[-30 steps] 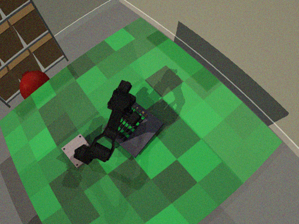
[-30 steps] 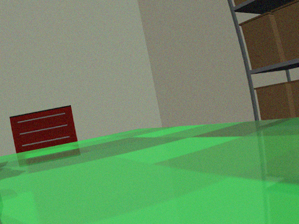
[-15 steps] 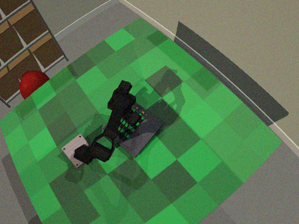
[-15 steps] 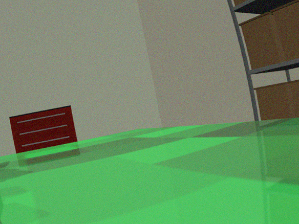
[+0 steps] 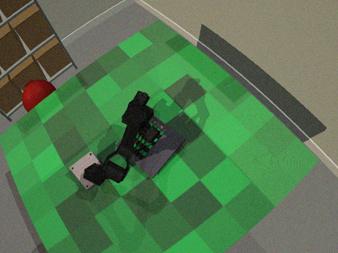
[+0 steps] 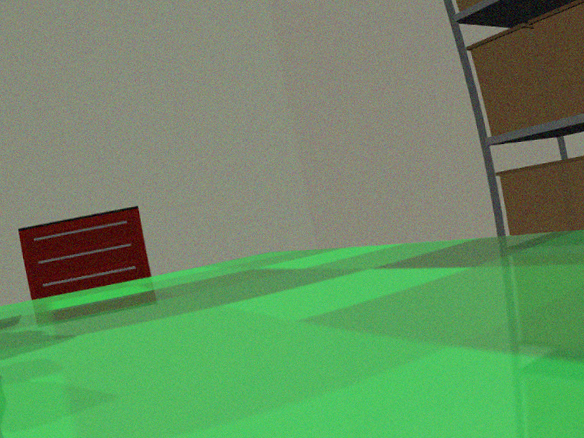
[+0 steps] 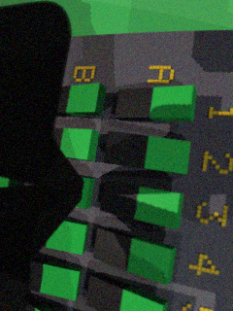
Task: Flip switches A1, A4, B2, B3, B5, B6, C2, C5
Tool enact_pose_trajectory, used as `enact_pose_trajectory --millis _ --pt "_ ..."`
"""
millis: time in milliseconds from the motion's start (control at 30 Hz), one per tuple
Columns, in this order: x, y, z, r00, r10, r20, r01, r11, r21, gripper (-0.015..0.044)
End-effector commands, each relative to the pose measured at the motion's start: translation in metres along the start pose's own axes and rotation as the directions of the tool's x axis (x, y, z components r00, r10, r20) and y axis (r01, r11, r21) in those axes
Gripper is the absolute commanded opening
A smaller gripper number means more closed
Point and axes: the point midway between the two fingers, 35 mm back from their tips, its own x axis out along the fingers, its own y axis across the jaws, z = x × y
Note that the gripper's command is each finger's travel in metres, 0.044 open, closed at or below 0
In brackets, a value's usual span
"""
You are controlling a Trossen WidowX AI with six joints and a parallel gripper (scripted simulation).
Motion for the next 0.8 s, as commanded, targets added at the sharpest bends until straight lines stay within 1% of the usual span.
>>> enact_pose_trajectory --millis 0,67,133,267,333,500,633,767 --pt "0.001 -0.001 0.000 1.000 -0.006 -0.001 0.006 1.000 -0.003 0.0000" --pt "0.002 -0.001 0.000 1.000 -0.006 -0.001 0.006 1.000 -0.003 0.0000" --pt "-0.006 0.000 0.000 1.000 0.002 0.003 -0.002 1.000 0.001 0.0000" --pt "-0.050 0.001 -0.001 1.000 0.002 0.022 -0.002 1.000 0.001 0.0000" --pt "-0.062 0.000 -0.002 1.000 -0.003 0.024 0.003 1.000 -0.003 0.0000" --pt "-0.064 -0.002 -0.004 1.000 -0.003 0.024 0.003 1.000 -0.004 0.0000" --pt "-0.063 -0.040 -0.020 1.000 -0.005 0.023 0.005 1.000 -0.005 0.0000" --pt "-0.063 -0.042 -0.021 1.000 -0.005 0.023 0.005 1.000 -0.005 0.0000"
